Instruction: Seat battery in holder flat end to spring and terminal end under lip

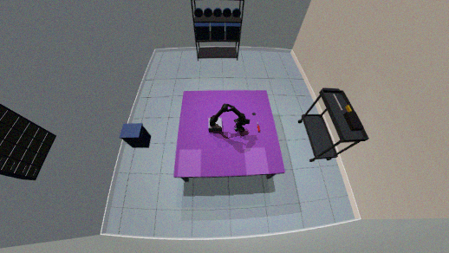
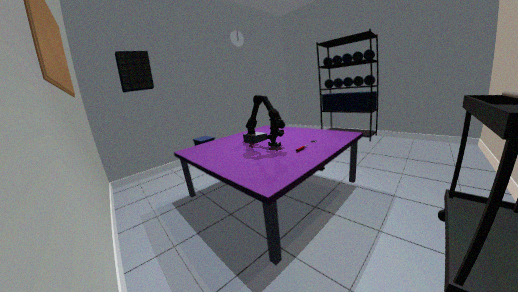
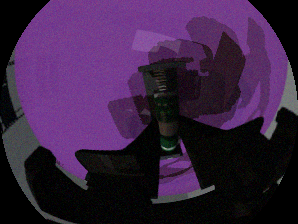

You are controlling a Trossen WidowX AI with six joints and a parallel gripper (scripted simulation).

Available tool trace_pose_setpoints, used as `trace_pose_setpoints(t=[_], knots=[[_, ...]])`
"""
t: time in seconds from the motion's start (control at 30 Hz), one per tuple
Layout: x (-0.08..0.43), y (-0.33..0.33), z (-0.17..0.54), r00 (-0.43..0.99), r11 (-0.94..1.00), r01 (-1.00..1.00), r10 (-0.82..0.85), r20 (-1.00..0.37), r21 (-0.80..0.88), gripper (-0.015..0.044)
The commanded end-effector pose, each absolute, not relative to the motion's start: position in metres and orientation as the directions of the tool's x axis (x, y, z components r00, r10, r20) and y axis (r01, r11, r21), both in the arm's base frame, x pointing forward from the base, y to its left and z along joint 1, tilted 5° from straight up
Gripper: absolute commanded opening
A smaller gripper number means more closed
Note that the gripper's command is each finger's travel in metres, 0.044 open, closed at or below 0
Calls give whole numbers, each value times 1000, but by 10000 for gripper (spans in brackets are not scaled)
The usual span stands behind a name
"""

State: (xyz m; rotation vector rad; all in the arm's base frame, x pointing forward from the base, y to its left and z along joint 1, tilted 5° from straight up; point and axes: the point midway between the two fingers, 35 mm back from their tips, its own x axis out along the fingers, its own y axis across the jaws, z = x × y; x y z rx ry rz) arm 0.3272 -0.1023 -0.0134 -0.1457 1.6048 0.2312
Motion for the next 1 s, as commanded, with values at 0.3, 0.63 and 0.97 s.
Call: trace_pose_setpoints(t=[0.3,0.63,0.97], knots=[[326,-102,-14,-49,969,-239,47,-998,58,93],[325,-102,-4,-48,970,-237,48,-998,58,169],[326,-105,25,-49,970,-235,49,-998,59,274]])
